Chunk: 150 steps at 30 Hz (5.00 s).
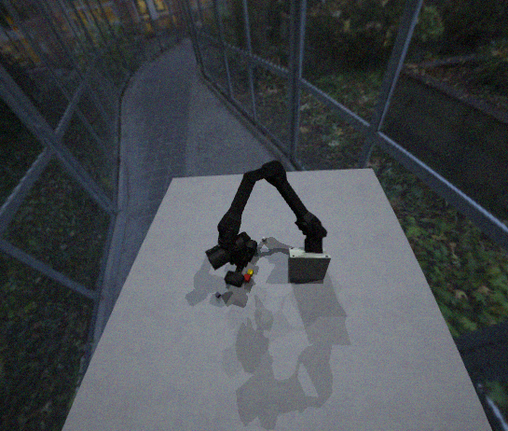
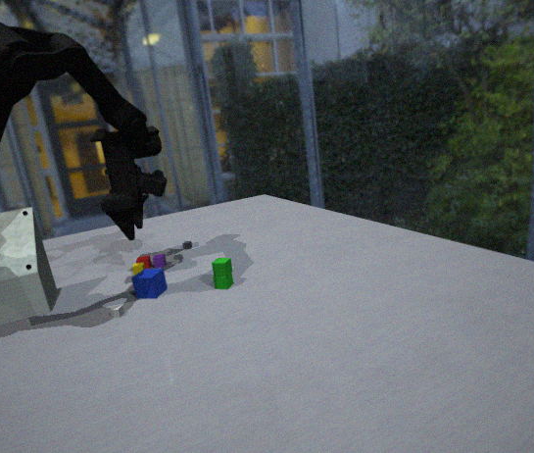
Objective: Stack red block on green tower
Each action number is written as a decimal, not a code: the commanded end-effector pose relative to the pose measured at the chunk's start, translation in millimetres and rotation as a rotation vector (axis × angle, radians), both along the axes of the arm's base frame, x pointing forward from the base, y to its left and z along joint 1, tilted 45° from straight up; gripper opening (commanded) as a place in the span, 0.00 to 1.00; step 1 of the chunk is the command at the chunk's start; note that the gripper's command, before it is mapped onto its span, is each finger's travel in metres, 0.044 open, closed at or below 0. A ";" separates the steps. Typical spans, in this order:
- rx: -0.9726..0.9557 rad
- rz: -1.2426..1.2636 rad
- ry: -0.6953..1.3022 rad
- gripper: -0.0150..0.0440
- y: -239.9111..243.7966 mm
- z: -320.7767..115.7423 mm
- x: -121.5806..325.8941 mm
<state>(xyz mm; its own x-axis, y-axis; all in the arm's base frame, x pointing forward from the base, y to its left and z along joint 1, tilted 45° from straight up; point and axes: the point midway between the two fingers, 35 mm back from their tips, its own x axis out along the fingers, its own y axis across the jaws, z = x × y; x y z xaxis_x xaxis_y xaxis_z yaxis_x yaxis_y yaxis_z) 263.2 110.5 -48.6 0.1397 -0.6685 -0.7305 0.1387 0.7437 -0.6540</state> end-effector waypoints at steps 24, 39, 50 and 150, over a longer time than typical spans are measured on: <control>-0.015 -0.009 -0.009 1.00 -39.6 -38.7 10.2; -0.016 -0.009 -0.010 1.00 -52.7 -51.9 12.5; -0.016 -0.009 -0.010 1.00 -52.7 -51.9 12.5; -0.021 -0.009 -0.016 0.25 -100.9 186.9 140.2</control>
<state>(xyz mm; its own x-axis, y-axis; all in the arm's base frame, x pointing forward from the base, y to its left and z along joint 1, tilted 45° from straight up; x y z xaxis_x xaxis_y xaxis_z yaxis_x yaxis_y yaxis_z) 400.0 24.6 121.7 0.1409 -0.6772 -0.7222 0.1576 0.7355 -0.6589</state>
